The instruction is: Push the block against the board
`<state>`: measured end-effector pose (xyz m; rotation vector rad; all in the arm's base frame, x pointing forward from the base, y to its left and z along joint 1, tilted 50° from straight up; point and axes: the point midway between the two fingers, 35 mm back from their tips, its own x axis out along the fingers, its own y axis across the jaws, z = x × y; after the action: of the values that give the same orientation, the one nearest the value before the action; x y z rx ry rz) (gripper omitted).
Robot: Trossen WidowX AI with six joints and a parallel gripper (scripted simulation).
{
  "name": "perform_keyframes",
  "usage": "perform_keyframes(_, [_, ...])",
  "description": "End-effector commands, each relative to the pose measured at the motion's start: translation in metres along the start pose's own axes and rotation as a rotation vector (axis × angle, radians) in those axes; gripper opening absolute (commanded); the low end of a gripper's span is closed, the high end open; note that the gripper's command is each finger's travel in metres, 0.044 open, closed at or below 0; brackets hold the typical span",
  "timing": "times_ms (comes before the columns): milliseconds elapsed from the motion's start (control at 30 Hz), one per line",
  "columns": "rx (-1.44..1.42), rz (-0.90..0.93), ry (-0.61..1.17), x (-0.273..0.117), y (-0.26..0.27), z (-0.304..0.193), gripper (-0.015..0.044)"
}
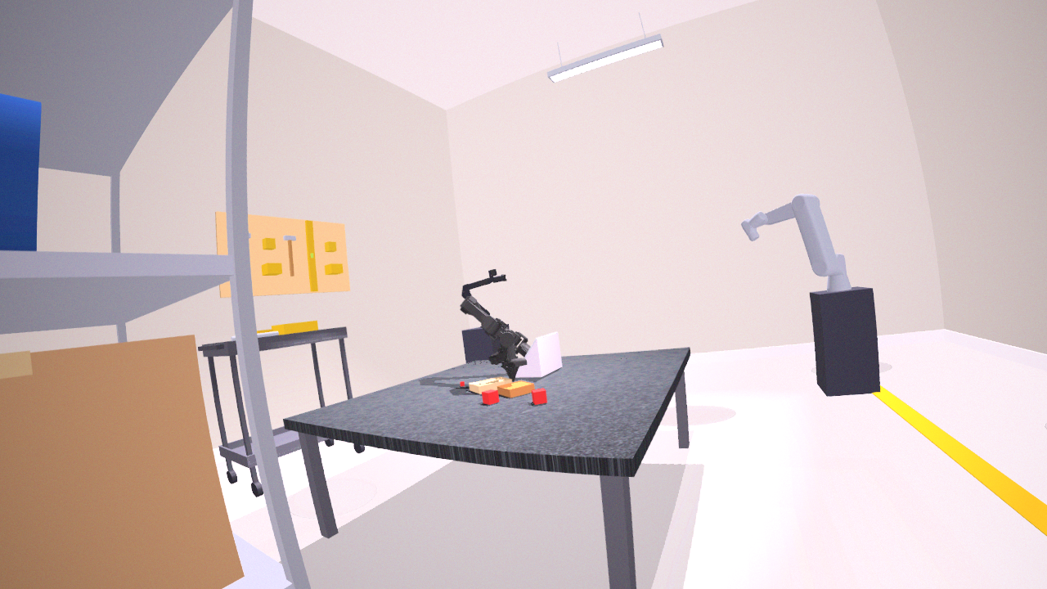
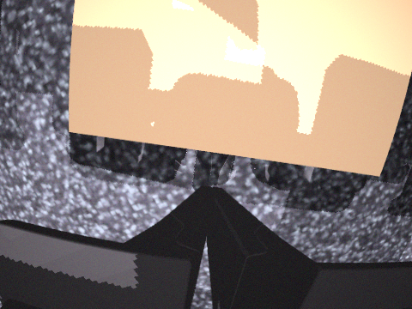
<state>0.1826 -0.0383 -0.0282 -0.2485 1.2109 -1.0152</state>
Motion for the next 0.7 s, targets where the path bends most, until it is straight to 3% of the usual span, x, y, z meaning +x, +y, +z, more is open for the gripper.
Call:
perform_keyframes(0, [-0.001,-0.002,0.006,0.001,-0.001,-0.008,0.0])
perform_keyframes(500, [0.0,-0.006,0.005,0.002,-0.004,-0.031,0.0])
perform_keyframes(667, [-0.001,-0.002,0.006,-0.044,0.0,-0.026,0.0])
